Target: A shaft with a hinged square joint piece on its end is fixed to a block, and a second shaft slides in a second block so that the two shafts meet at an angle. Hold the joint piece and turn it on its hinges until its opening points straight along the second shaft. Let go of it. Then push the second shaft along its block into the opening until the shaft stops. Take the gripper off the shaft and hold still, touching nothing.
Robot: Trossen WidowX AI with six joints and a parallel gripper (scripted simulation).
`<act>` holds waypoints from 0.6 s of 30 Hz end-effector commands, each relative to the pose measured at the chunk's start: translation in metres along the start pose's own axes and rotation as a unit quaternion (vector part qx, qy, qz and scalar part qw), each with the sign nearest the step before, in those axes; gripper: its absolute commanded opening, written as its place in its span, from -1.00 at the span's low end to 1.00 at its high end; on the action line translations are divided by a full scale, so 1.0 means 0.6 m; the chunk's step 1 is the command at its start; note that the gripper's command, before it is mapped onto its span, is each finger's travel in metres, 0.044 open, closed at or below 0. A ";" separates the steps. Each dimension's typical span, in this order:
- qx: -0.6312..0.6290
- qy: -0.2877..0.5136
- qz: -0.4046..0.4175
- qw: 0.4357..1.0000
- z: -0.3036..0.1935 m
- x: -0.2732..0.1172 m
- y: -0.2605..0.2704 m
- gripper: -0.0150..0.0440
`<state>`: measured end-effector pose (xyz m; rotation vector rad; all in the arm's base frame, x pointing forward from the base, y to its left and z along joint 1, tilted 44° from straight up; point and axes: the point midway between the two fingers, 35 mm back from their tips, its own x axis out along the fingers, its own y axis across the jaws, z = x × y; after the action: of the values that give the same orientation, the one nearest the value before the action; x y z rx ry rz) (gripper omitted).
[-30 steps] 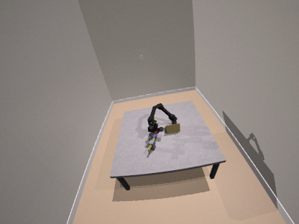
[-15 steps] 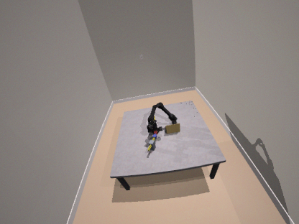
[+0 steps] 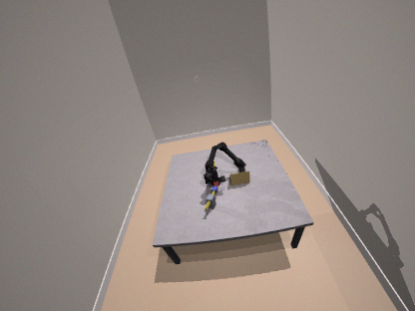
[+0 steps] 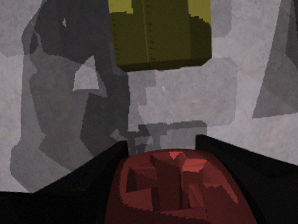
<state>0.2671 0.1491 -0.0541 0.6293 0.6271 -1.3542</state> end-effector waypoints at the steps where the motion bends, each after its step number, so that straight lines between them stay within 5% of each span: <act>1: 0.001 0.000 0.000 1.000 0.000 0.000 0.000 0.01; 13: 0.001 0.000 0.000 1.000 0.000 0.000 0.000 0.99; 18: 0.001 0.000 0.000 1.000 0.000 0.000 0.000 1.00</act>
<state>0.2671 0.1492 -0.0541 0.6293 0.6271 -1.3539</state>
